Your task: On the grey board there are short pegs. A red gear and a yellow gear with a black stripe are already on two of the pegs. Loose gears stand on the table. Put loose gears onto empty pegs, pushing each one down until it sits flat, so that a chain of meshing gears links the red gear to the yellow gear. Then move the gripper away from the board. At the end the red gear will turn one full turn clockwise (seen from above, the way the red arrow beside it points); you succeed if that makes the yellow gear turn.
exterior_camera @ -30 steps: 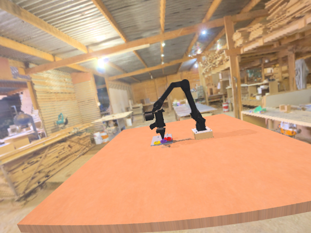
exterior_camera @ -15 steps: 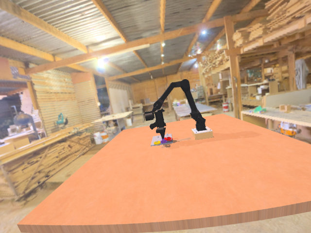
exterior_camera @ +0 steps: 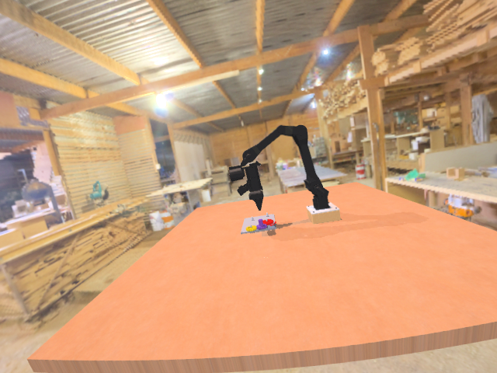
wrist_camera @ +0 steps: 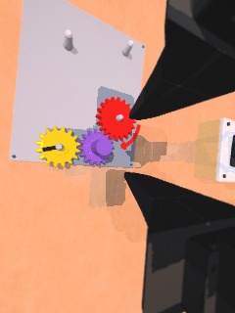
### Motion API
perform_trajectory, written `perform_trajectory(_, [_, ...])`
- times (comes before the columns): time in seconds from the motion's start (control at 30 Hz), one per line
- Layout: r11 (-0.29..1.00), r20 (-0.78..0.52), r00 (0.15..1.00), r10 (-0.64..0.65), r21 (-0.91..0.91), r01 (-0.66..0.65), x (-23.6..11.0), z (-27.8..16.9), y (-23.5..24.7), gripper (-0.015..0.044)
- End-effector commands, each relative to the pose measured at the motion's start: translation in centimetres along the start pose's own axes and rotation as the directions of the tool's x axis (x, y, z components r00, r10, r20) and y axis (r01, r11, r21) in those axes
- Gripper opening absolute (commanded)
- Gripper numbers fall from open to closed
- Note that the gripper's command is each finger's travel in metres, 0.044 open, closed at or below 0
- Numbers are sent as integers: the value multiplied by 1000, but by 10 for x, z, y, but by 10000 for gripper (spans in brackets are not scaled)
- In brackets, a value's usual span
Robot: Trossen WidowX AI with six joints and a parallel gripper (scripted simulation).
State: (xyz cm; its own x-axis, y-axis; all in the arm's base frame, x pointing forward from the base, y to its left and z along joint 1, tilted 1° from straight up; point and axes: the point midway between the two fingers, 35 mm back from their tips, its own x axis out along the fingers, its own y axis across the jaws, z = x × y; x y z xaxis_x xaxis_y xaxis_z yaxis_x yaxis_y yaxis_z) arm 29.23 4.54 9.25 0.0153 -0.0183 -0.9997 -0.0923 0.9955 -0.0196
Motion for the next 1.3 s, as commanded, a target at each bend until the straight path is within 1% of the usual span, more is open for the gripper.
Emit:
perform_trajectory(0.0, [1000,27,1000,2,4,-2,-28,0,0,324])
perform_trajectory(0.13, [1000,27,1000,2,4,-2,-28,0,0,429])
perform_trajectory(0.17, [1000,27,1000,2,4,-2,-28,0,0,440])
perform_trajectory(1.27, [1000,27,1000,2,4,-2,-28,0,0,440])
